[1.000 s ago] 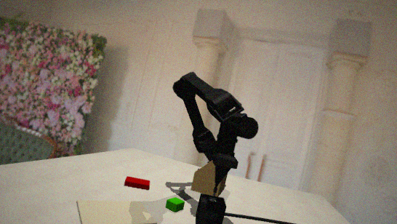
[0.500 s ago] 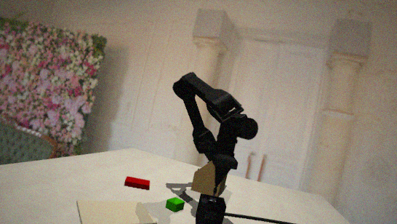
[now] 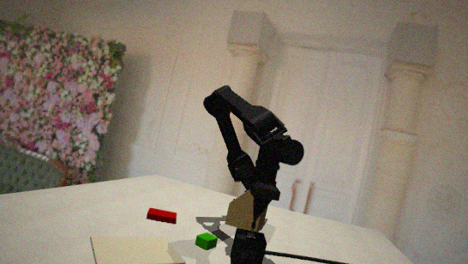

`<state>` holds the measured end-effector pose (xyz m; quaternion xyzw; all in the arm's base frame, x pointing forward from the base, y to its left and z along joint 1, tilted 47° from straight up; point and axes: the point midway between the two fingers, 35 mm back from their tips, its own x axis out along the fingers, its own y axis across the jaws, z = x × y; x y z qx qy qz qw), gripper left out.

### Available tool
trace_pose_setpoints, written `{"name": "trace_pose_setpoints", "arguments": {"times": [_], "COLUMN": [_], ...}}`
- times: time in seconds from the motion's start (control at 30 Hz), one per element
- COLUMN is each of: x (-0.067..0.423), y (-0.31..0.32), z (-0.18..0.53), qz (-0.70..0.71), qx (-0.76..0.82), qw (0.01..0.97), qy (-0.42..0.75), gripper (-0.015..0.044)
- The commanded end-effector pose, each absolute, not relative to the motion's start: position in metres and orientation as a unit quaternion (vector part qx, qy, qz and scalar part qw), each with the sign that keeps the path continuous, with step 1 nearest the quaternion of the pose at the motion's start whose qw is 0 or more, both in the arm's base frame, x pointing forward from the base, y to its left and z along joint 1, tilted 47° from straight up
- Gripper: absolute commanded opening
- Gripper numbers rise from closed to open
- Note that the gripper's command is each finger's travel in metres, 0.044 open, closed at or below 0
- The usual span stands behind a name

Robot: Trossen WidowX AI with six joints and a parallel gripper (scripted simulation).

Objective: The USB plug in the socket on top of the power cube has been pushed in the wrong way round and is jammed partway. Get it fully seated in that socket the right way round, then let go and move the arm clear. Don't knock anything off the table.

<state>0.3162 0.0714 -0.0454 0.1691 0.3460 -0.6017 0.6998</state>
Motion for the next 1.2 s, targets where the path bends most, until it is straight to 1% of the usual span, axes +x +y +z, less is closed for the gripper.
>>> {"name": "trace_pose_setpoints", "arguments": {"times": [0.0, 1.17], "x": [0.3158, 0.3159], "y": [0.0703, 0.0672], "z": [-0.0463, -0.0492], "qz": [-0.601, -0.601], "qx": [0.166, 0.166], "qw": [0.701, 0.701], "qy": [0.346, 0.346], "gripper": [0.0000, 0.0000]}}
